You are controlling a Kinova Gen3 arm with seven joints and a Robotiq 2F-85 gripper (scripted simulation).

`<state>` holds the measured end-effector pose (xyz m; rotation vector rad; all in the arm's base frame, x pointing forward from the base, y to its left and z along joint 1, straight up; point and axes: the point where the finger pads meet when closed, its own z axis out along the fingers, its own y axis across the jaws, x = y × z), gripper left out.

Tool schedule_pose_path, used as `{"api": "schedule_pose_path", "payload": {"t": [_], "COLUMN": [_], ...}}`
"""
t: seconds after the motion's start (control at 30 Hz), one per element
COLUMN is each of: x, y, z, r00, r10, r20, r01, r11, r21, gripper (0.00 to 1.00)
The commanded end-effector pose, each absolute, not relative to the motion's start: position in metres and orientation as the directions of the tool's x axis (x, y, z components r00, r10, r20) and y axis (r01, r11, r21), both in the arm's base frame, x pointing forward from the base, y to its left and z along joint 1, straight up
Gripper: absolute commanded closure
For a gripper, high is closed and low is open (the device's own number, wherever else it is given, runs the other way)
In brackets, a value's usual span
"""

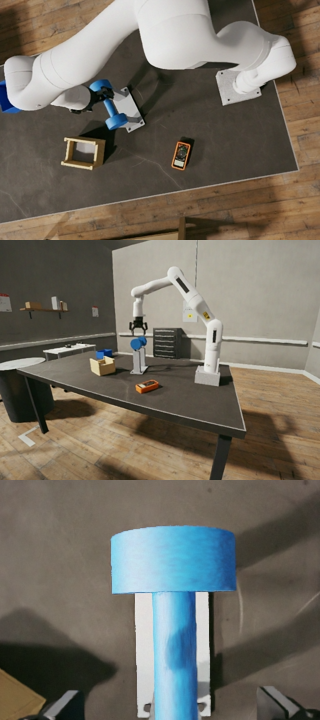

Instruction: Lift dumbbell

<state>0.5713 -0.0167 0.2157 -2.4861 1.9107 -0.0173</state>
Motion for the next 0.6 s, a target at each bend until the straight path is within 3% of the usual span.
{"api": "schedule_pose_path", "payload": {"t": [0.0,0.57], "x": [0.567,0.567], "y": [-0.017,-0.017], "z": [0.184,0.154], "r00": [0.257,0.257], "r10": [-0.966,-0.966], "r20": [0.001,0.001], "r01": [-0.966,-0.966], "r11": [-0.257,-0.257], "r21": [0.003,0.003], "gripper": [0.00,0.00]}}
